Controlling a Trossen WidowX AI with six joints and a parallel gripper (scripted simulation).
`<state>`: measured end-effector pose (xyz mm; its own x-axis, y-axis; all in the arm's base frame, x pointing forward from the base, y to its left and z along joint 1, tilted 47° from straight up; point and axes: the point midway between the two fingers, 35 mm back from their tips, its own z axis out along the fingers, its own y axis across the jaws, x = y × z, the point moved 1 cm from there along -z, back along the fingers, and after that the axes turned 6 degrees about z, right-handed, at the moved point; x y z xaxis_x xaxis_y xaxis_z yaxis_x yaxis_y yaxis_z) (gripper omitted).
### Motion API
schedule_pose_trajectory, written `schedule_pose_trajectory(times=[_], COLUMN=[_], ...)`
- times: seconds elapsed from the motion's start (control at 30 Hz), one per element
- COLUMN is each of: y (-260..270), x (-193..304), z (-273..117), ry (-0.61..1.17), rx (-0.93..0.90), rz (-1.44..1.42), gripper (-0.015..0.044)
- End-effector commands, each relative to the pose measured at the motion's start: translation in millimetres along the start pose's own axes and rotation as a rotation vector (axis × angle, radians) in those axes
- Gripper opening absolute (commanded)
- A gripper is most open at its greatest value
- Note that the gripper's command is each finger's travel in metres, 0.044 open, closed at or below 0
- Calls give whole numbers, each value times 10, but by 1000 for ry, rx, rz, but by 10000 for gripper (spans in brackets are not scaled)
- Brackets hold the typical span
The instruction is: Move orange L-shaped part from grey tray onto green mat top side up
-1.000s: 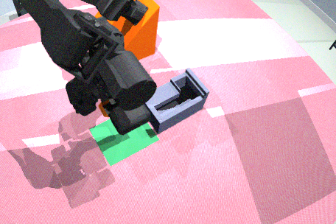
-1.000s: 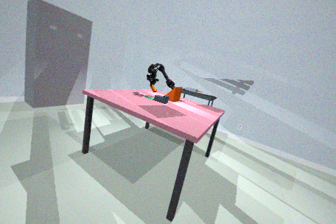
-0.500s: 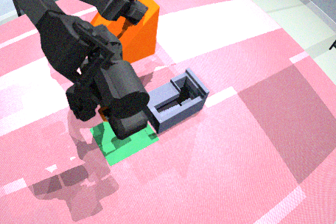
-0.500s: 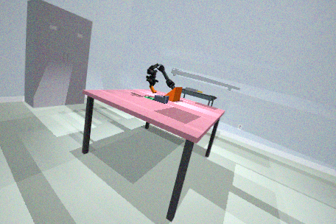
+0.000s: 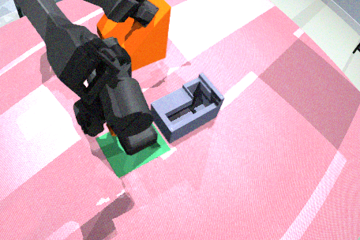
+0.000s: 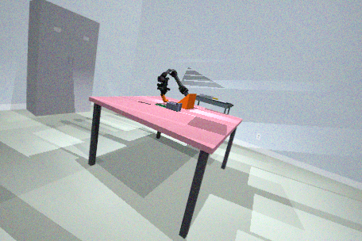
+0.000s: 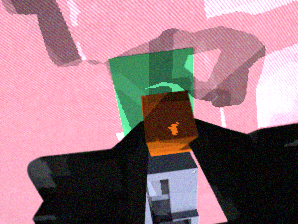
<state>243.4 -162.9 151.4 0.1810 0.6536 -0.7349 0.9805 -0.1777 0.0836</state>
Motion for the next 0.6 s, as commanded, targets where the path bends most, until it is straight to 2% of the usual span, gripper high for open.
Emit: schedule_pose_trajectory(times=[0.0,0.57], y=[-16,-18], x=[12,9], z=[83,349], ry=[3,2], rx=[5,5], rz=[-7,-7], gripper=[0,0])
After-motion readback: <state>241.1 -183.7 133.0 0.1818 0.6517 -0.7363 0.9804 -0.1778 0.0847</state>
